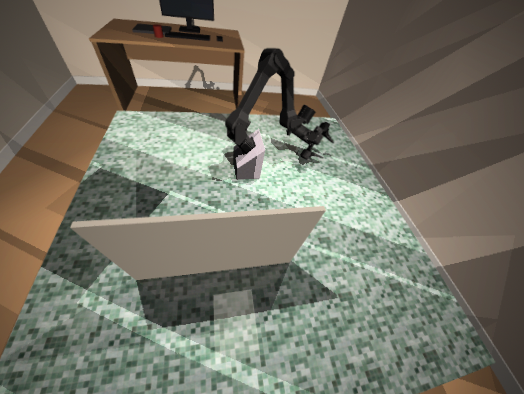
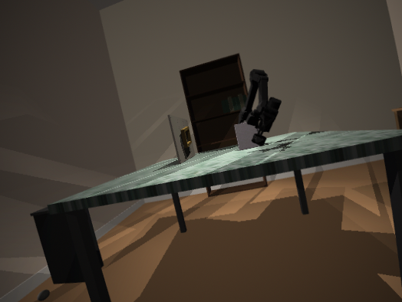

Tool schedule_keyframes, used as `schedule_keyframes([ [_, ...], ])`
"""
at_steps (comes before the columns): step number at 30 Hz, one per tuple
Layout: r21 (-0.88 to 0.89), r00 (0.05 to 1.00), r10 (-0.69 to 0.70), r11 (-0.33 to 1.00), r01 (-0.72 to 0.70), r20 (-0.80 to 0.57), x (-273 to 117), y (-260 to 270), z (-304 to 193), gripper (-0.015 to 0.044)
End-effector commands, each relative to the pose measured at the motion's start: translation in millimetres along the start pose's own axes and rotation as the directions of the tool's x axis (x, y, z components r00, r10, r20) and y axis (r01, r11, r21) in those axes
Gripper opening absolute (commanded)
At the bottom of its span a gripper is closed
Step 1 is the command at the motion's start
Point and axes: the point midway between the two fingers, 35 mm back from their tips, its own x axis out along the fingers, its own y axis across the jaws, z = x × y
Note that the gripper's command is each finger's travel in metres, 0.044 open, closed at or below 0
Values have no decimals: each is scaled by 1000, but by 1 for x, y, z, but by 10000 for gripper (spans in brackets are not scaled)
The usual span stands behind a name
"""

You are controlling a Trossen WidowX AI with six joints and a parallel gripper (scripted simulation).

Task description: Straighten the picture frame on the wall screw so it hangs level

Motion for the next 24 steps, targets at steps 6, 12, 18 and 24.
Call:
schedule_keyframes([
  [6, 128, 1000, 20, 991, -22, 17, -11, 36, 62, 260],
  [12, 274, 996, 45, 960, -65, 78, -29, 55, 157, 260],
  [18, 386, 983, 52, 915, -118, 176, -57, 43, 249, 260],
  [24, 462, 953, 31, 869, -174, 301, -95, 7, 331, 260],
])
